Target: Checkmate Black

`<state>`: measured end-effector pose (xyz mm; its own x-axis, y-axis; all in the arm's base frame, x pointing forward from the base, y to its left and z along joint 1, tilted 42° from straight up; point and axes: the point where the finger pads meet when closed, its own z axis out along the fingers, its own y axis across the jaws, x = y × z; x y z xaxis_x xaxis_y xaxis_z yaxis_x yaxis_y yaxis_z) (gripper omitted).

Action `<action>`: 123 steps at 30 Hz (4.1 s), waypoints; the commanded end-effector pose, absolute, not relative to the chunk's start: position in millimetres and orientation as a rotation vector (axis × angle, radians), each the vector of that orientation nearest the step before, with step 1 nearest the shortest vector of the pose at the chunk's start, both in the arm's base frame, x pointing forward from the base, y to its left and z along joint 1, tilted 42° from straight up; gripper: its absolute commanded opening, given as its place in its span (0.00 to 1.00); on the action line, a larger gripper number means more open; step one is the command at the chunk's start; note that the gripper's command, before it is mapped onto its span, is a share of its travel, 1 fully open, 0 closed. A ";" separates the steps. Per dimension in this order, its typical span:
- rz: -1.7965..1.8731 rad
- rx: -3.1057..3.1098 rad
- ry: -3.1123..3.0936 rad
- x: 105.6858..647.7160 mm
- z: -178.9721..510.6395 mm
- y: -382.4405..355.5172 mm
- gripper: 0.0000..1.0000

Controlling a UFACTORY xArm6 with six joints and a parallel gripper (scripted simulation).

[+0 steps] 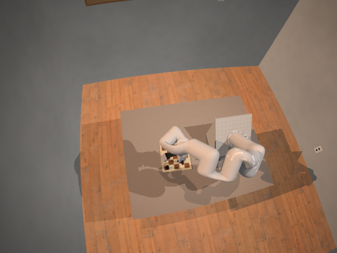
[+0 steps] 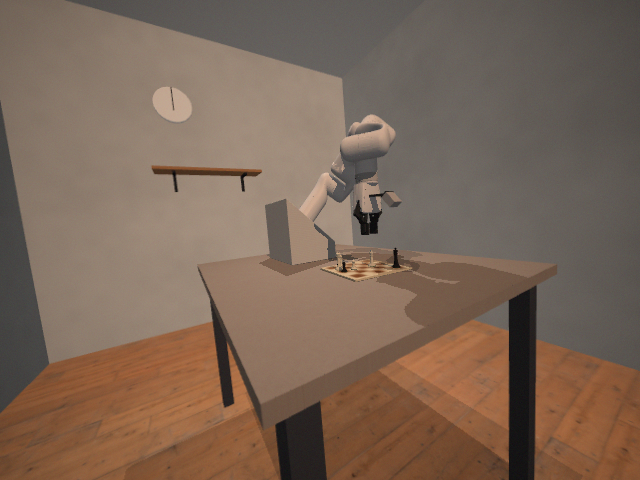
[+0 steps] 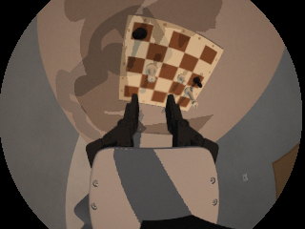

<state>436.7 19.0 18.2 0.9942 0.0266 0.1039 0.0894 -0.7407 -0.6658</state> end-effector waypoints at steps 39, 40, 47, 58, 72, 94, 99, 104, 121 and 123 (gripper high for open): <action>-0.118 -2.403 -0.081 441.6 -16.9 51.2 0.42; -0.118 -2.403 -0.081 441.6 -17.2 51.5 0.42; -0.118 -2.403 -0.081 441.7 -18.1 52.4 0.42; -0.118 -2.403 -0.081 441.8 -18.2 52.5 0.42; -0.118 -2.403 -0.081 441.8 -18.2 52.5 0.42; -0.118 -2.403 -0.081 442.5 -18.2 52.4 0.42; -0.118 -2.403 -0.081 442.8 -18.2 52.3 0.42; -0.118 -2.403 -0.081 442.9 -18.2 52.3 0.42; -0.118 -2.403 -0.081 442.9 -18.2 52.3 0.42; -0.118 -2.403 -0.081 442.9 -18.2 52.3 0.42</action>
<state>441.9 53.3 -19.2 0.9941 0.0266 0.1053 0.0904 -0.7398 -0.6667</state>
